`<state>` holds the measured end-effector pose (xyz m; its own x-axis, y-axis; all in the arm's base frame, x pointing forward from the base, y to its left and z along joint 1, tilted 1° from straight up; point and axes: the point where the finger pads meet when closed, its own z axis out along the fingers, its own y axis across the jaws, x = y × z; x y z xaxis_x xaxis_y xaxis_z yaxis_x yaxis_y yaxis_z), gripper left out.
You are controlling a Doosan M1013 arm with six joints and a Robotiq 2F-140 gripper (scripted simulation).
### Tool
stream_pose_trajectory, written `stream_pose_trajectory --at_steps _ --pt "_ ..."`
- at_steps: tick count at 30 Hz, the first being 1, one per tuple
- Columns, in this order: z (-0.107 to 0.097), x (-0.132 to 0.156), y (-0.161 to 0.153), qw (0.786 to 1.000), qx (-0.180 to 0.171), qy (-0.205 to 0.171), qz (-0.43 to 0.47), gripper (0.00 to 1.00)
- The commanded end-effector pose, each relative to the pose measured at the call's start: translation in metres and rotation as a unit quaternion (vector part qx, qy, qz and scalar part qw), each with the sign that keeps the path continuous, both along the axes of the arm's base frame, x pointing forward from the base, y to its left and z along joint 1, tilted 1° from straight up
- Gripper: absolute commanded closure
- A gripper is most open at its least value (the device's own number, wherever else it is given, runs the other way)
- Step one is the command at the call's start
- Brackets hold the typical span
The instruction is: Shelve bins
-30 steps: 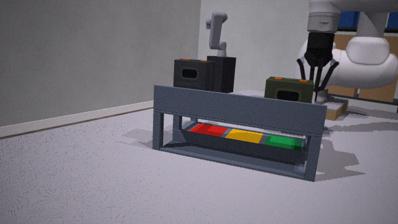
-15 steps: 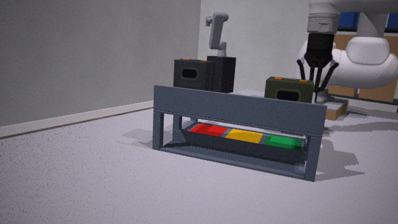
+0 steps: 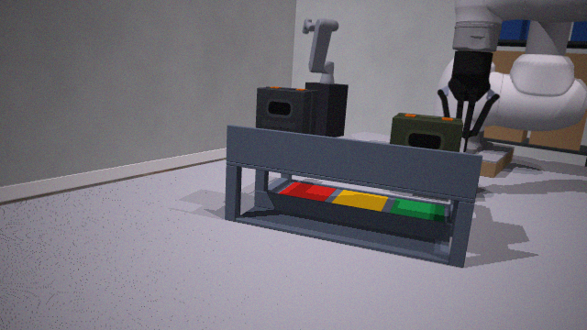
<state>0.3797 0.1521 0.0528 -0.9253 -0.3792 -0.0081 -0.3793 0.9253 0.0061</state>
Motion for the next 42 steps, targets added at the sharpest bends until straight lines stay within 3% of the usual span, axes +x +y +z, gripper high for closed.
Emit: stream_pose_trajectory --at_steps 1,42 --pt "-0.001 0.000 0.000 1.000 0.000 0.000 0.000 0.90" --pt "-0.014 0.000 0.000 1.000 0.000 0.000 0.000 0.90"
